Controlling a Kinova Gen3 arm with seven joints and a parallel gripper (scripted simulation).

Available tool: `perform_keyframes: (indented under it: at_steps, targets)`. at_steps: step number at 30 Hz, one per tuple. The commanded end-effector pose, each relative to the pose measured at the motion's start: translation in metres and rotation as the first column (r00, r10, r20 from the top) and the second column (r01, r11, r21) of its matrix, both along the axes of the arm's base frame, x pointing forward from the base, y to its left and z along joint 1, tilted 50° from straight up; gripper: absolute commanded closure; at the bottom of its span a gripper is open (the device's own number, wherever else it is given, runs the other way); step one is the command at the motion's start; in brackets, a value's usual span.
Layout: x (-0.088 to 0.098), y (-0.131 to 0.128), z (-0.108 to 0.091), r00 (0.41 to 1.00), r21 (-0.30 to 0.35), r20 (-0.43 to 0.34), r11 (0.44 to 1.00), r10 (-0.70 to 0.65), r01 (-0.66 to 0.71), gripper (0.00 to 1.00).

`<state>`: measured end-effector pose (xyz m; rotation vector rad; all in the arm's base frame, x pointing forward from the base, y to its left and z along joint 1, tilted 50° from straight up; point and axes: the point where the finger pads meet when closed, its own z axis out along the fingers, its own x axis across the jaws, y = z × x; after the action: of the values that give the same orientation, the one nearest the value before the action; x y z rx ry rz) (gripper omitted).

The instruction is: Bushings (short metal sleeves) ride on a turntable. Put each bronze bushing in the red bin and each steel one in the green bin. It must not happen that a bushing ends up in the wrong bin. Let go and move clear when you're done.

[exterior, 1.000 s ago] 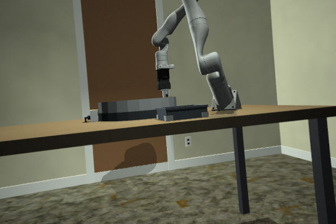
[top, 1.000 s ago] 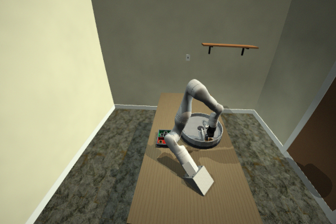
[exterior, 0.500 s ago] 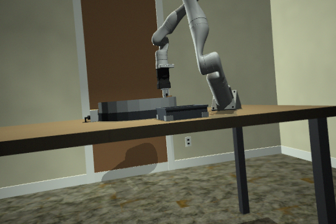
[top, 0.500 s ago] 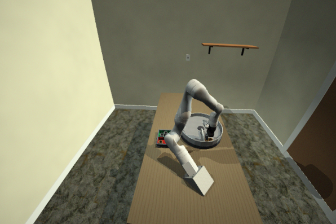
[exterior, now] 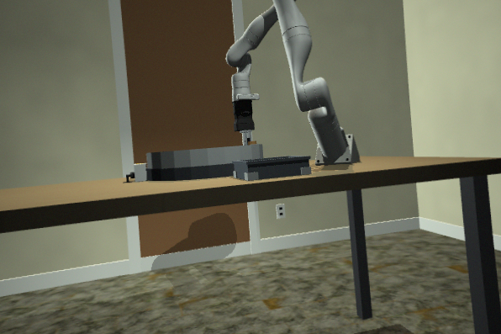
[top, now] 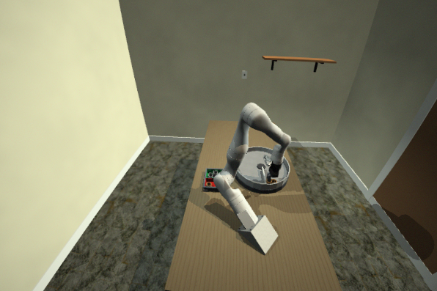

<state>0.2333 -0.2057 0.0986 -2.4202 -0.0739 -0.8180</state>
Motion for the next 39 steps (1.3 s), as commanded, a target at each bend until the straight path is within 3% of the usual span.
perform_keyframes:
  at_steps: [1, 39]
  targets:
    - [-0.0007, -0.001, 0.0005, 1.0, -0.001, 0.0, 1.0, -0.002, 0.002, 1.0]
    - [-0.0071, -0.0075, 0.0083, 1.0, -0.001, 0.0, 1.0, -0.002, 0.002, 1.0]
